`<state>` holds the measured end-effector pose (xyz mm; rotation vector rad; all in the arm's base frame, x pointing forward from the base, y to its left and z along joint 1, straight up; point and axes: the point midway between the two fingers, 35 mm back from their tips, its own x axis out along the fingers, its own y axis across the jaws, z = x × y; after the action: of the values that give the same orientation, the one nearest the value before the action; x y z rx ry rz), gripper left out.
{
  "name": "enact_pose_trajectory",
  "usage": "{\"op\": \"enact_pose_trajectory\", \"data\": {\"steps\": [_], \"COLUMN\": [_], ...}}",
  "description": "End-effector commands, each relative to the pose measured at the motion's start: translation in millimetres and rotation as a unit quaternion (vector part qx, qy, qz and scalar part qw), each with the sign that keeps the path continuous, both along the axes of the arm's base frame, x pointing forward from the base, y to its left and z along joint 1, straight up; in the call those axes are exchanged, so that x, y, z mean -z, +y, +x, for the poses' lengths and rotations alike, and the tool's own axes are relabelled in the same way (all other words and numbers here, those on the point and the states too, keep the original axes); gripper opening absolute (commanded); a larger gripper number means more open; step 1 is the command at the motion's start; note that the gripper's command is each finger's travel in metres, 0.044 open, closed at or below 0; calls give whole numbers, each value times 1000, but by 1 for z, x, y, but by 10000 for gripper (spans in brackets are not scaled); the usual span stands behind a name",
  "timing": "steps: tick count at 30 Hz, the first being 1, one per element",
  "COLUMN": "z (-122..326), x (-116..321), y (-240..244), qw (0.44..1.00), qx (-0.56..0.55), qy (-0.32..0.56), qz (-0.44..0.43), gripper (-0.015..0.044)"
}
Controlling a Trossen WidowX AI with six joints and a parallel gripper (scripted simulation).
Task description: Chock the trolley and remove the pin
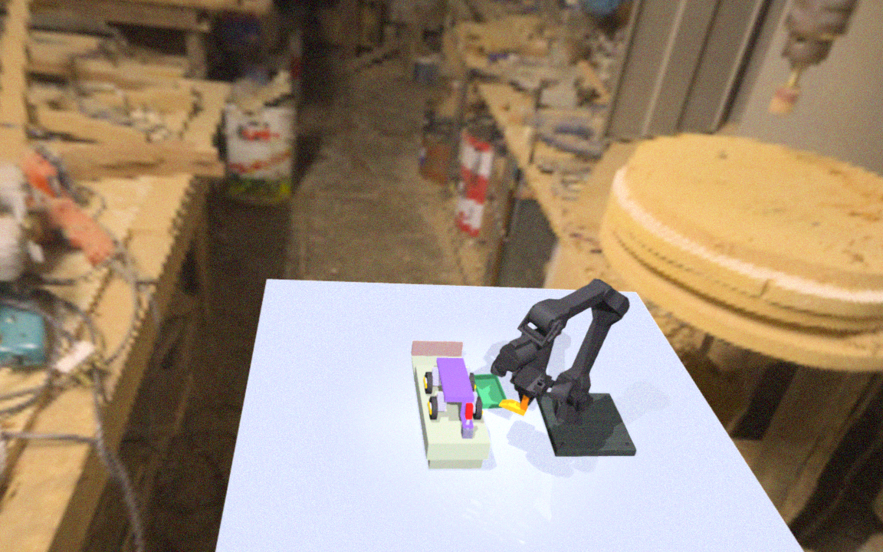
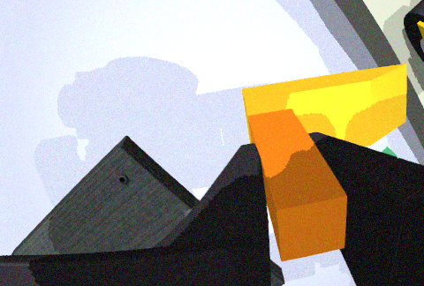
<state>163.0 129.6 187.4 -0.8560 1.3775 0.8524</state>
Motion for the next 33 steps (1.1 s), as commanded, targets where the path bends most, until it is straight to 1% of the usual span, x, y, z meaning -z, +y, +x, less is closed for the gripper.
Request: {"op": "enact_pose_trajectory", "data": {"steps": [1, 8, 16, 24, 33], "z": [-1, -1, -1, -1, -1], "x": [0, 0, 0, 0, 0], "y": [0, 0, 0, 0, 0], "qw": [998, 985, 952, 901, 824], "qx": [68, 173, 305, 433, 567], "qy": [4, 4, 5, 6, 8], "qz": [1, 2, 4, 6, 8], "gripper": [0, 0, 0, 0, 0]}}
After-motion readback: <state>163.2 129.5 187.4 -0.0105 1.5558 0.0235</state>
